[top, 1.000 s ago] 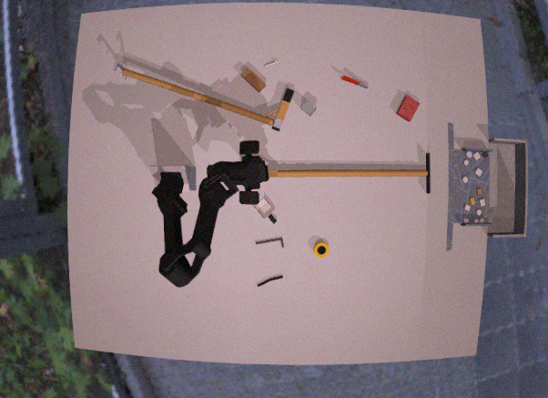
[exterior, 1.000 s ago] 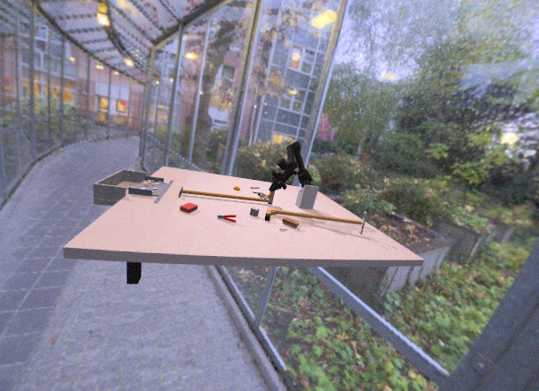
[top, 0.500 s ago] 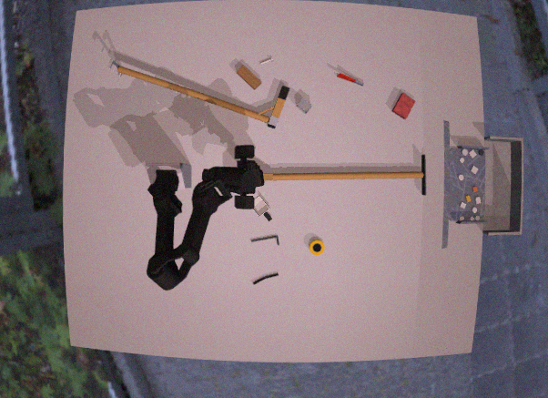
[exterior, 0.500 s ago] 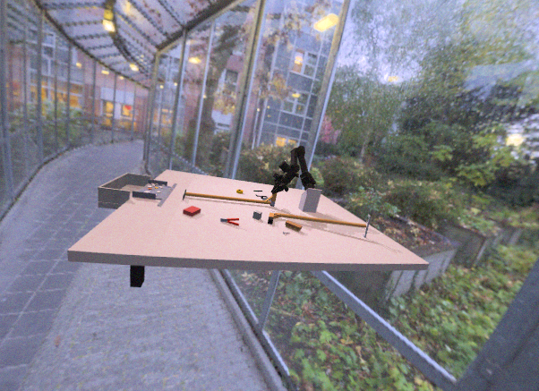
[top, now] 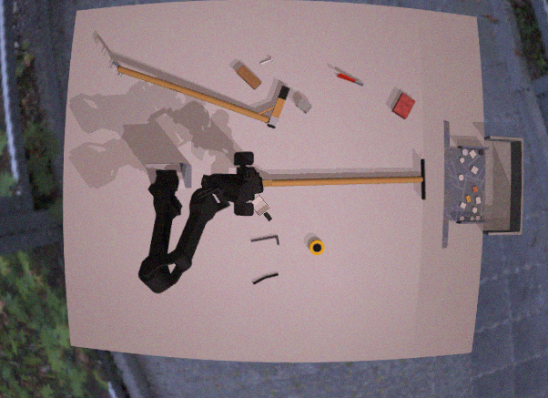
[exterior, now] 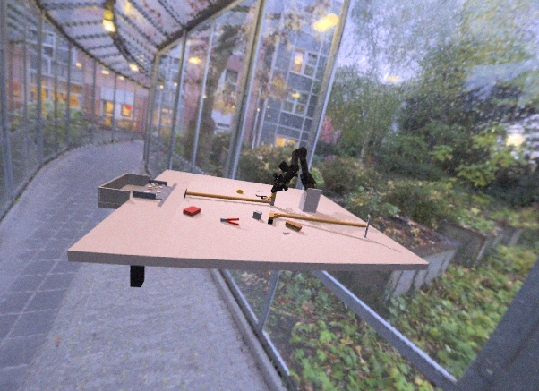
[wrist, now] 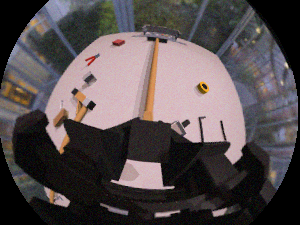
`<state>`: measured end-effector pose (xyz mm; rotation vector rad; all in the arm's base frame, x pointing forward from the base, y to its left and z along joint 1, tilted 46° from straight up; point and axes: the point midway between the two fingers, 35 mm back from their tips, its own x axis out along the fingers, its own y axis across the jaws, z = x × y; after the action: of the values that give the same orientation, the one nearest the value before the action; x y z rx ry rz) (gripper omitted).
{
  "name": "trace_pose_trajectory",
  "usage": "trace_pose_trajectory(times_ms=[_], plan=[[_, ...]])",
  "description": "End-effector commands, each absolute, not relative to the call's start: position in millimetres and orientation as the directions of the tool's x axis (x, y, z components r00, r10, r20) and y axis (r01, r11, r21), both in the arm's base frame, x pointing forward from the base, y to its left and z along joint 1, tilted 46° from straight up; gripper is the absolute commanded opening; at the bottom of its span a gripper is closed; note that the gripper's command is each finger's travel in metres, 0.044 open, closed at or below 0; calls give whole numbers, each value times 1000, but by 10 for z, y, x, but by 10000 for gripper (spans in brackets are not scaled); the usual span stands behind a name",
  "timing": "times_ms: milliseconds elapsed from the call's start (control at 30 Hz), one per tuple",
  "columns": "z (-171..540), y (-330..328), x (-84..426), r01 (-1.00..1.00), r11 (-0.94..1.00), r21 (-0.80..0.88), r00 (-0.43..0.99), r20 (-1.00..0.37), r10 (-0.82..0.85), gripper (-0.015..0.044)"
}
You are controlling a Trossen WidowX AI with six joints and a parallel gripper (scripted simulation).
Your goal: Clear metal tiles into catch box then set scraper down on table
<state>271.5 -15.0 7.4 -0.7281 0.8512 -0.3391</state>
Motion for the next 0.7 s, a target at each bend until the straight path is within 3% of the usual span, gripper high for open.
trace_pose_trajectory(times_ms=[0, 667], plan=[[125, -184, 2714, -3, 715, -699, 632, -555, -540, 0], [257, -329, 2691, -1, 709, -705, 638, -546, -543, 0]])
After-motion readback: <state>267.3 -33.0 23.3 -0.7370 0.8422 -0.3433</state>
